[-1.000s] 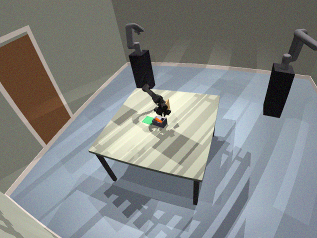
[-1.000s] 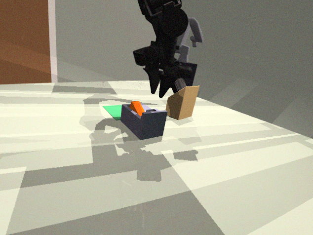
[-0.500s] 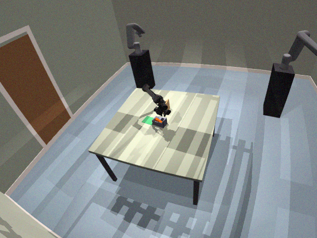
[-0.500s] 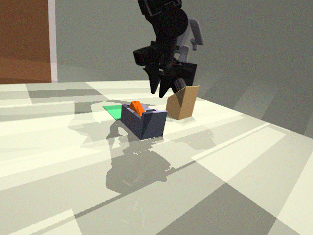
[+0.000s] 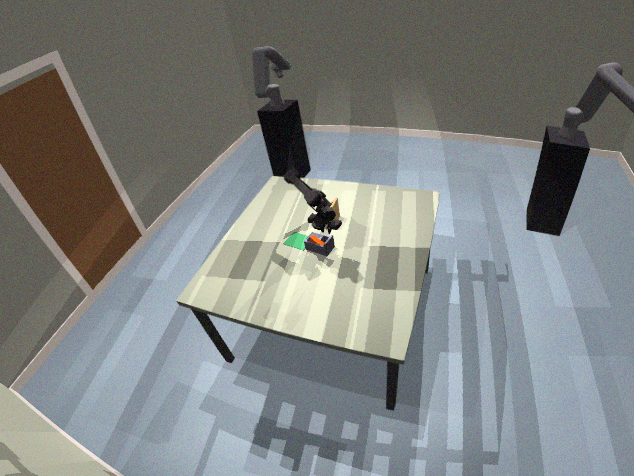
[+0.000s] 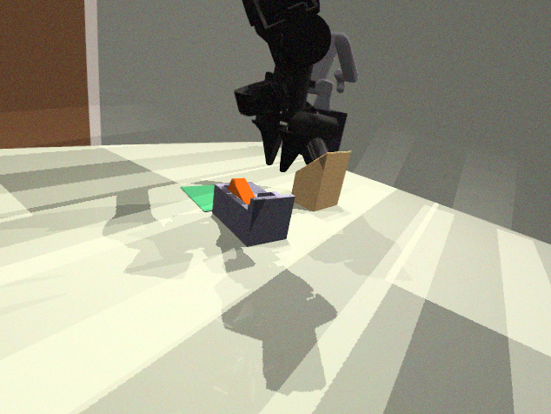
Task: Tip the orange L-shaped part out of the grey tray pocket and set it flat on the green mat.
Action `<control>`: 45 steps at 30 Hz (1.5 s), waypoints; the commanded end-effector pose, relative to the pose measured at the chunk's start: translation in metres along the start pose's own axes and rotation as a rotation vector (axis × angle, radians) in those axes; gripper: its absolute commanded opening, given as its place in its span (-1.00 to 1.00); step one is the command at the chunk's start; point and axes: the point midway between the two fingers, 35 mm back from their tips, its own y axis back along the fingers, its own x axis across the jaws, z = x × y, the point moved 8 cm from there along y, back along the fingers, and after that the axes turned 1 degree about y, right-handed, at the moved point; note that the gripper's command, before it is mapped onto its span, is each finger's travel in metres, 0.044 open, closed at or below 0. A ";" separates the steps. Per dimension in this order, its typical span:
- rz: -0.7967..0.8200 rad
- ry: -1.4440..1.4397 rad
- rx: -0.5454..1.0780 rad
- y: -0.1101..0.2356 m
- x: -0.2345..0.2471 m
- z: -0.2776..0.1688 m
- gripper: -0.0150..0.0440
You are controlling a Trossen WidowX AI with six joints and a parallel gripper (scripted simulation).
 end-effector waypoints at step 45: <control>-0.006 -0.003 0.011 -0.083 -0.003 -0.001 0.12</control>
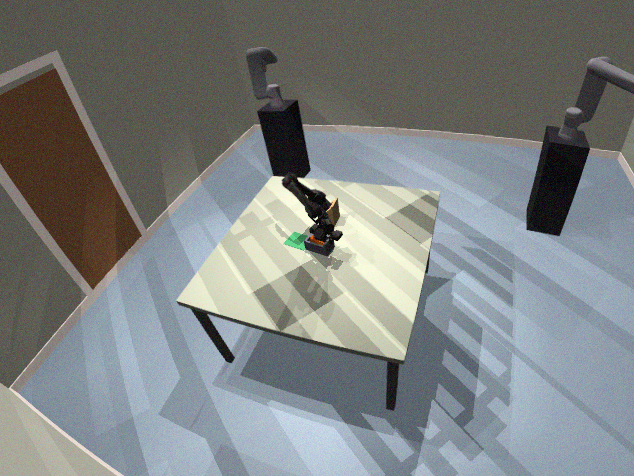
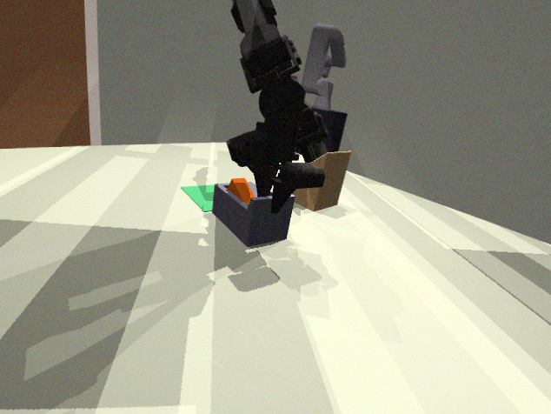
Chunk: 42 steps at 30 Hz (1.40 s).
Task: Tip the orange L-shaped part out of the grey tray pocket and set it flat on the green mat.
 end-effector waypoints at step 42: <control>-0.007 0.007 0.000 -0.019 0.007 -0.002 0.12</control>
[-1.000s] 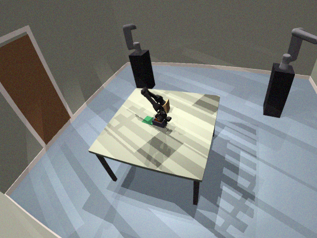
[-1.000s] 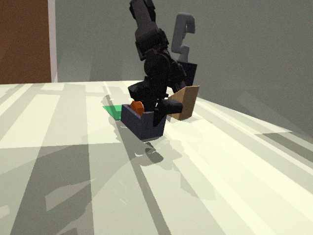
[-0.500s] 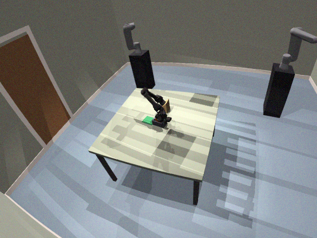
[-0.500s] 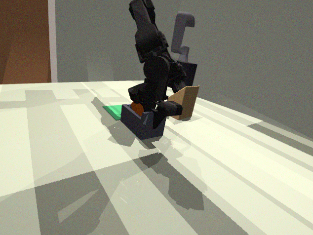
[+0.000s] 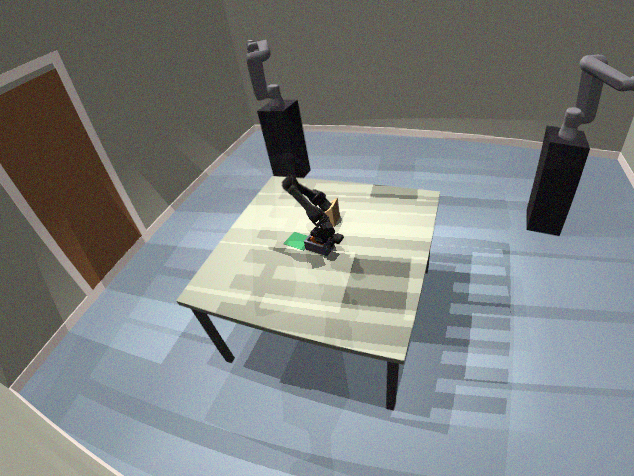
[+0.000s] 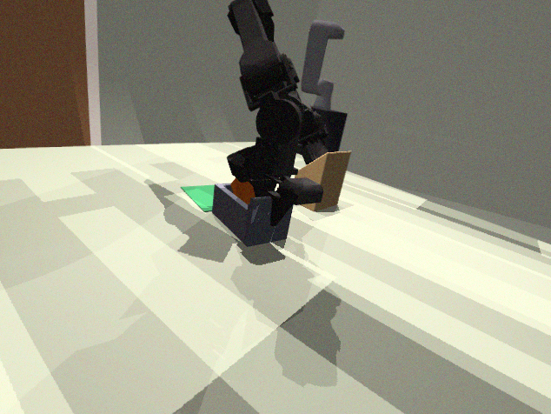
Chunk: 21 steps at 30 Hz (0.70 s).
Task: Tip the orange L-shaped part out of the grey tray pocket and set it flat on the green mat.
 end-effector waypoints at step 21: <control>0.006 0.007 -0.009 0.100 0.001 0.000 0.12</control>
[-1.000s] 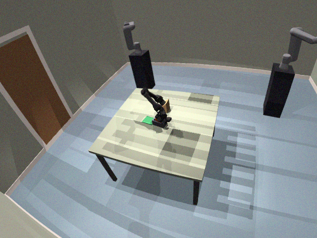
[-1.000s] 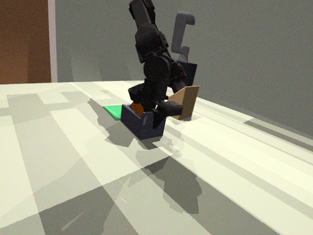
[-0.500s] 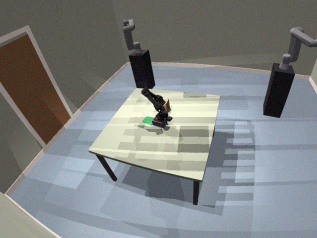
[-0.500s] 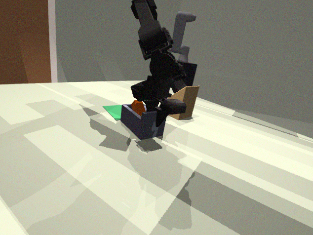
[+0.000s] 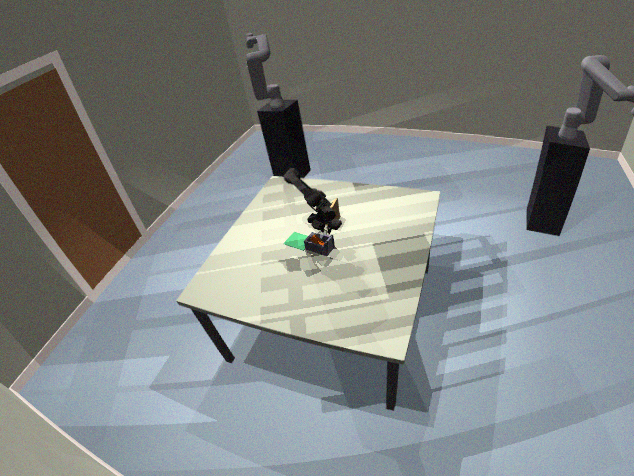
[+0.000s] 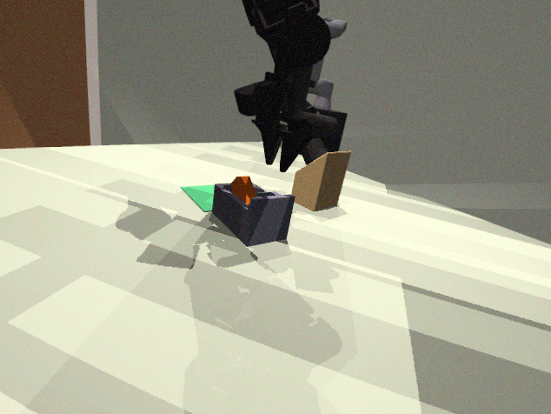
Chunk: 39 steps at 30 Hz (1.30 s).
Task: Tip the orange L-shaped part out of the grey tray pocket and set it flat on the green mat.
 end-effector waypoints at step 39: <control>0.002 1.260 0.009 0.004 -0.061 0.009 0.46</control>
